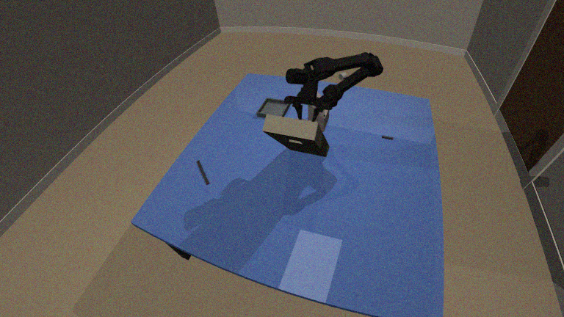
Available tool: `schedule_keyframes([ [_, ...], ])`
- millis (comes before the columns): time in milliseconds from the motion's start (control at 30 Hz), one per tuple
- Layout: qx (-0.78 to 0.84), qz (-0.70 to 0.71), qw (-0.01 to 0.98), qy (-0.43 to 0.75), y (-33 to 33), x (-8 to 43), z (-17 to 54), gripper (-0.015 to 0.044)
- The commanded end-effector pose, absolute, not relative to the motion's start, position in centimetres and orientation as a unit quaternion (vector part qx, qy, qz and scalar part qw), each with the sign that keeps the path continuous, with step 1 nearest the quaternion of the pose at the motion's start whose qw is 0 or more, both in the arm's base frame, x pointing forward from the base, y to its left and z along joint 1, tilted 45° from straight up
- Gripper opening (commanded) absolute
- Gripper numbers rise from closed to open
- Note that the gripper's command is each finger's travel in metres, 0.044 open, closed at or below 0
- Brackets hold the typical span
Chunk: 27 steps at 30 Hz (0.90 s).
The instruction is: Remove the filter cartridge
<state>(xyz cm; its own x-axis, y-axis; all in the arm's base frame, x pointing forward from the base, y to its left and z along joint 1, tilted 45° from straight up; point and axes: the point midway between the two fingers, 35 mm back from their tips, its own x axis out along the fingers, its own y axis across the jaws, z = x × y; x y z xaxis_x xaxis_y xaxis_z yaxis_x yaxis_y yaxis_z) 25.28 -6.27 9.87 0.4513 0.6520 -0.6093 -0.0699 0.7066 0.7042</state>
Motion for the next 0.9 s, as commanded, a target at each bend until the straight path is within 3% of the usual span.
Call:
schedule_keyframes([
  [0,0.305,0.227,0.795,0.472,-6.4,25.4,10.0,0.0067],
  [100,0.307,0.227,0.795,0.472,-7.0,26.1,10.6,0.0000],
  [867,0.333,0.203,0.791,0.472,-13.6,23.0,17.0,0.0000],
])
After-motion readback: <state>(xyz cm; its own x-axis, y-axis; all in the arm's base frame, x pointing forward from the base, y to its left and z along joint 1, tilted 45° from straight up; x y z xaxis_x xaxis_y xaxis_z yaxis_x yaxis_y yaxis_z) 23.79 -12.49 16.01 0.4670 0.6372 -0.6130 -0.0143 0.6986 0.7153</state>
